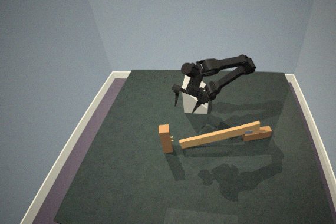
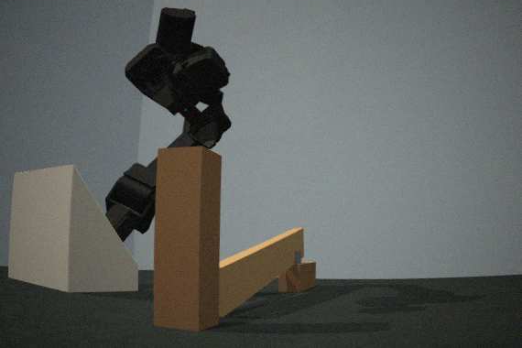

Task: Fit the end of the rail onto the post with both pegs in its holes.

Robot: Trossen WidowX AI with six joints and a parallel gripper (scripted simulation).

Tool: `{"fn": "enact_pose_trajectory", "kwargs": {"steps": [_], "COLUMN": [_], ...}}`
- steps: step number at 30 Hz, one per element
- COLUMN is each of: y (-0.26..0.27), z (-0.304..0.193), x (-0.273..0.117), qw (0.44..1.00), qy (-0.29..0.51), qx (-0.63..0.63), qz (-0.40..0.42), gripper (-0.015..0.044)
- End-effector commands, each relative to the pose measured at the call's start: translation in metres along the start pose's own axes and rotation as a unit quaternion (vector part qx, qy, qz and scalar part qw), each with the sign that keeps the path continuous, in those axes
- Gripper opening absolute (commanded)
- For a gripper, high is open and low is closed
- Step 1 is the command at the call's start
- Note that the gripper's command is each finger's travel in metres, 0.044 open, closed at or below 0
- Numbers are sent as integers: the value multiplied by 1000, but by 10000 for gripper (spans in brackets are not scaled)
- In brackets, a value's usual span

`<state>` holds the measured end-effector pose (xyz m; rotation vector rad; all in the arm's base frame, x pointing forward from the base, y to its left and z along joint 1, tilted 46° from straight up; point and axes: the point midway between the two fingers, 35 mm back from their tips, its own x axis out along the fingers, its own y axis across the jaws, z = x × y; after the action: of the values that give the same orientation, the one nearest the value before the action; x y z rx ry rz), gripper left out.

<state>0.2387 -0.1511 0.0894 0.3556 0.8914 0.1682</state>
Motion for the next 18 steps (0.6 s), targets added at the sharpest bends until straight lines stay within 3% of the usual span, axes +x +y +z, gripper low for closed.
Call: {"fn": "enact_pose_trajectory", "kwargs": {"steps": [1, 6, 18], "y": [42, 61, 106], "z": [0, -5, -20], "x": [58, 78, 115], "qw": [915, 842, 599], "qy": [90, 96, 41], "qx": [-361, -482, -704], "qz": [156, 223, 379], "gripper": [440, 440, 440]}}
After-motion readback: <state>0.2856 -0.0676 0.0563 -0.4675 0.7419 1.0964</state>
